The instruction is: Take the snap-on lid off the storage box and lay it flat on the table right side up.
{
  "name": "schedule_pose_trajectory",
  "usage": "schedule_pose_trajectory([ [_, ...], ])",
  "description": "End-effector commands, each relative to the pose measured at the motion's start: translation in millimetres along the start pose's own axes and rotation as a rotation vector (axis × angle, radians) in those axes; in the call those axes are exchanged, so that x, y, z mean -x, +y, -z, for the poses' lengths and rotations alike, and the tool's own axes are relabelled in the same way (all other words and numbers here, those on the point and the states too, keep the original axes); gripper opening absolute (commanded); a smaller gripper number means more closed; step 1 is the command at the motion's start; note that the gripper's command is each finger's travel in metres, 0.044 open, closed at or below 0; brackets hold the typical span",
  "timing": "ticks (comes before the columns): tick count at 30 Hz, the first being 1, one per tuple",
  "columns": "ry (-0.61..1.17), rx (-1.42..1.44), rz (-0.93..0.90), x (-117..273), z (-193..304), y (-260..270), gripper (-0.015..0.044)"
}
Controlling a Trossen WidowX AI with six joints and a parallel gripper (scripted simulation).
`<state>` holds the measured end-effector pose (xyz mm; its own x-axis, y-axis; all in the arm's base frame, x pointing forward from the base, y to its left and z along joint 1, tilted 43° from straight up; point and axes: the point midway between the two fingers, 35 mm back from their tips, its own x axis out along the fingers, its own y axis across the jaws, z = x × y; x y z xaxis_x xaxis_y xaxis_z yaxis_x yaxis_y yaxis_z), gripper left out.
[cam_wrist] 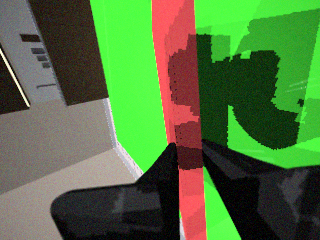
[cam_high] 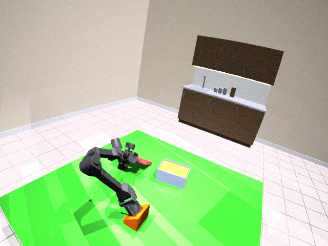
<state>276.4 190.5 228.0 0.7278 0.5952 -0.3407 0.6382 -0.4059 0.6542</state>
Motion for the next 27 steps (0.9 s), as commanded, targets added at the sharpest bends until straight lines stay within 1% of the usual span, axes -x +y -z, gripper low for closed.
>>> schedule_pose_trajectory([
  [1,-0.012,-0.006,0.040,-7,-6,-16,0.0000],
  [27,-0.012,-0.007,0.040,-19,-6,-32,0.0000],
])
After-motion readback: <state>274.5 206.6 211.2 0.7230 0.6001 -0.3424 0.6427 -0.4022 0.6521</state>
